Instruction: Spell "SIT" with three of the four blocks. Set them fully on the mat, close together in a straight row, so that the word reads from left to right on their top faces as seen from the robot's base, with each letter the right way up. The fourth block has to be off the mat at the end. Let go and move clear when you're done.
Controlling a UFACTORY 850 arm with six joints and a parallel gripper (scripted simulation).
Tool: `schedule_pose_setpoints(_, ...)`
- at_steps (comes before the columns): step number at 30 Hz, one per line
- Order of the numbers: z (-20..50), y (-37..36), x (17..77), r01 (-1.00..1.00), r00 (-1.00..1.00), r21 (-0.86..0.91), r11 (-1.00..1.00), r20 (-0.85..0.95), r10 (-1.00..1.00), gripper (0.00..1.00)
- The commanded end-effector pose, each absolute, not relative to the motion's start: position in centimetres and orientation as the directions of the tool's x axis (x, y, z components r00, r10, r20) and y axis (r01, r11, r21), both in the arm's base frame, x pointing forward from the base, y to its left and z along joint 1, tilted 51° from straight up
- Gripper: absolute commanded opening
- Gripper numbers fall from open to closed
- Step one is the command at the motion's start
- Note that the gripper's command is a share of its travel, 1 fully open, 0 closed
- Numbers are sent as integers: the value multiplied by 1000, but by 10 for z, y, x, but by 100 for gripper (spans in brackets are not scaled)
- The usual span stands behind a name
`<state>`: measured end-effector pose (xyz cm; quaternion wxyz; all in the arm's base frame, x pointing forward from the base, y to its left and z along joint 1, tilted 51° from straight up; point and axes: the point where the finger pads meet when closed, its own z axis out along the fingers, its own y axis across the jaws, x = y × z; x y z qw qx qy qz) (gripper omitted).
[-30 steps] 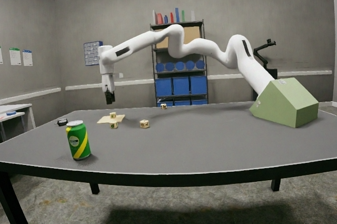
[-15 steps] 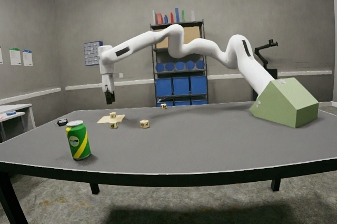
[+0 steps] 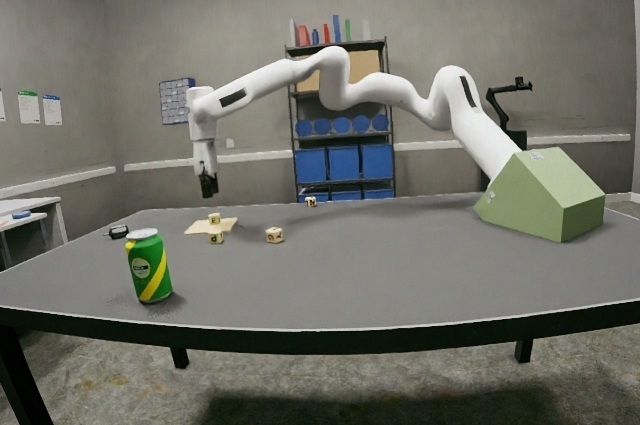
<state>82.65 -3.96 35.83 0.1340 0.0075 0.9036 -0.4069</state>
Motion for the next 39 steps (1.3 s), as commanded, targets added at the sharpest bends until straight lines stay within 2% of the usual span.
schedule_pose_setpoints(1, 359, -40, 827, 123, -963, -733, 669, -250, -96, 69)
schedule_pose_setpoints(39, 330, -72, 836, 124, -963, -733, 669, -250, -96, 69)
